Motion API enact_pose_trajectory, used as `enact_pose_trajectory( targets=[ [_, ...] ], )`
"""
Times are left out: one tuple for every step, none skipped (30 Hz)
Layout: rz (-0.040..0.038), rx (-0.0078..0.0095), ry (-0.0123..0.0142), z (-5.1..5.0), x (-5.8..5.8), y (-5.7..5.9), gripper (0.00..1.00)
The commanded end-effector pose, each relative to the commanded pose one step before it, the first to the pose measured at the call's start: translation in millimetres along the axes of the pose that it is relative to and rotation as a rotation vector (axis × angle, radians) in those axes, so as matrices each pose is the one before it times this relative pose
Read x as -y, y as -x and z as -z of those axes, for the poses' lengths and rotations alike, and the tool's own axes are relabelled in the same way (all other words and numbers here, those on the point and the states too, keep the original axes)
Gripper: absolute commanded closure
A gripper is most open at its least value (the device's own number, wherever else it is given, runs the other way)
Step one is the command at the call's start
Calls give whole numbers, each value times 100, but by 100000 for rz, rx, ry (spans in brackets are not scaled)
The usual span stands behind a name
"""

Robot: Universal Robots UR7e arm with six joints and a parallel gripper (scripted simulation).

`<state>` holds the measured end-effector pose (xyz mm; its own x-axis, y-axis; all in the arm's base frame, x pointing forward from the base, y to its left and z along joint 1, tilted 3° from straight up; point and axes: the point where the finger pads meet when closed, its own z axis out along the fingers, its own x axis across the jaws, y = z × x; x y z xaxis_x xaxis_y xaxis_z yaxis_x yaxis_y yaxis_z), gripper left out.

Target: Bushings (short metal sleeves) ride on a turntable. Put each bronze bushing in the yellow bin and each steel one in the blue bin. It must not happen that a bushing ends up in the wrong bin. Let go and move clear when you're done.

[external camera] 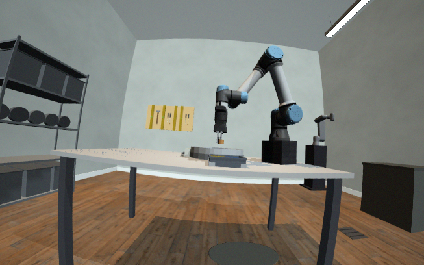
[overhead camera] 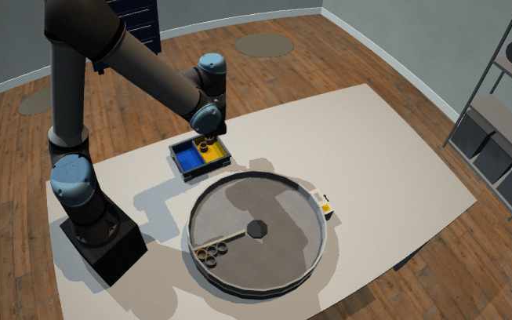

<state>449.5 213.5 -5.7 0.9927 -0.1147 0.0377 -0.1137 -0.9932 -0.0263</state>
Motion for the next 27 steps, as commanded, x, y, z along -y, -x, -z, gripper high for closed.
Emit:
enact_pose_trajectory(
  targets=[
    [0,-218,-71,-1994,36,-96,100],
    [0,0,0,0,0,0,100],
    [0,0,0,0,0,0,100],
    [0,0,-1,-518,0,0,100],
    [0,0,-1,-518,0,0,100],
    [0,0,0,0,0,0,100],
    [0,0,0,0,0,0,100],
    [0,0,0,0,0,0,100],
    [0,0,-1,-518,0,0,100],
    [0,0,-1,-518,0,0,100],
    [0,0,-1,-518,0,0,100],
    [0,0,-1,-518,0,0,100],
    [0,0,-1,-518,0,0,100],
    [0,0,0,0,0,0,100],
    [0,0,0,0,0,0,100],
    [0,0,0,0,0,0,100],
    [0,0,0,0,0,0,100],
    [0,0,0,0,0,0,100],
    [0,0,0,0,0,0,100],
    [0,0,0,0,0,0,100],
    [0,0,0,0,0,0,100],
    [0,0,0,0,0,0,100],
    [0,0,0,0,0,0,100],
    [0,0,0,0,0,0,100],
    [0,0,0,0,0,0,100],
    [0,30,9,-46,7,12,100],
    [0,-3,-1,-128,15,-6,100]
  ],
)
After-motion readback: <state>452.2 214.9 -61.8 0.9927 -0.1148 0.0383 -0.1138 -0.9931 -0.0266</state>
